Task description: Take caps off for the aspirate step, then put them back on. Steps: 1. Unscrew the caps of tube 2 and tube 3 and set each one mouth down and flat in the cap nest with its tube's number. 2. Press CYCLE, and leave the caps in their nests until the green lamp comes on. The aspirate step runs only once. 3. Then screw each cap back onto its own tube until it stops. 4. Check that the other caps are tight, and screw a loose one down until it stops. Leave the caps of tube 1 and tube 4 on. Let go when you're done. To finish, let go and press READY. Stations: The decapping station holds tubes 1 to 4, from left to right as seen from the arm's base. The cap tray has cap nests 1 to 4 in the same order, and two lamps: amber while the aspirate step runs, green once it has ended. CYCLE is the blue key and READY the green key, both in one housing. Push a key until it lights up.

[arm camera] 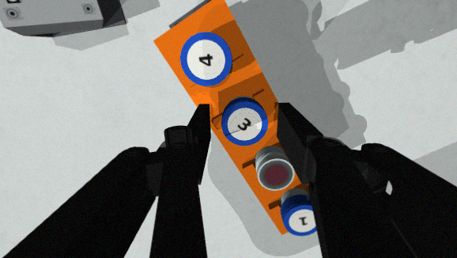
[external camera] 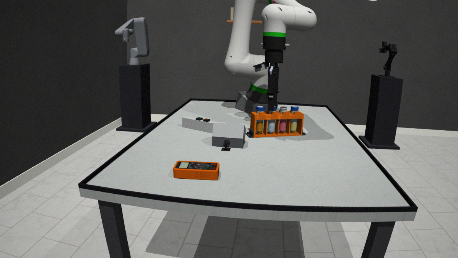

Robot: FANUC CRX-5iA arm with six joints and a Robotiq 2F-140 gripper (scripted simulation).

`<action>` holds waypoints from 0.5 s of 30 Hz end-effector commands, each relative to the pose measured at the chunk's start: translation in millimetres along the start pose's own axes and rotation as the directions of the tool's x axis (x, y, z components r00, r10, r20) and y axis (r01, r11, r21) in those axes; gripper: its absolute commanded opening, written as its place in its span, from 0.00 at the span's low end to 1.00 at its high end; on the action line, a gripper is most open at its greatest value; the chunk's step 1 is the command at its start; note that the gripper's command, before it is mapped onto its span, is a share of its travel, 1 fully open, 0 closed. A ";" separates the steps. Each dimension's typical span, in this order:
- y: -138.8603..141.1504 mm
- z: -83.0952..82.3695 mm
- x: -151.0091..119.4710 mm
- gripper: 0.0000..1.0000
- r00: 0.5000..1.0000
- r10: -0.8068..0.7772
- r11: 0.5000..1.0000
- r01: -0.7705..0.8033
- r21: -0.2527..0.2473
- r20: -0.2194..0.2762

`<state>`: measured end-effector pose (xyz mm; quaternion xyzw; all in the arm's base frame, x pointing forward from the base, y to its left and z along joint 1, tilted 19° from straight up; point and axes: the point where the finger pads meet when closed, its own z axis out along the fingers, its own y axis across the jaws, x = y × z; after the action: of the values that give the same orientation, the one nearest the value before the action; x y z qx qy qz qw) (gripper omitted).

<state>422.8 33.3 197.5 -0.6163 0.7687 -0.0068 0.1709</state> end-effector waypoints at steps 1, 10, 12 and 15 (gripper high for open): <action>-0.6 -0.7 0.2 0.41 1.000 0.003 1.000 -0.003 0.004 -0.007; -0.6 -0.7 0.2 0.30 1.000 0.003 1.000 -0.003 0.004 -0.007; -0.6 -0.7 0.2 0.30 1.000 0.003 1.000 -0.003 0.004 -0.007; -0.5 -0.9 0.1 0.30 0.999 -0.047 0.999 0.047 0.004 -0.007</action>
<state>422.7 33.1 197.4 -0.6149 0.7702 -0.0095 0.1689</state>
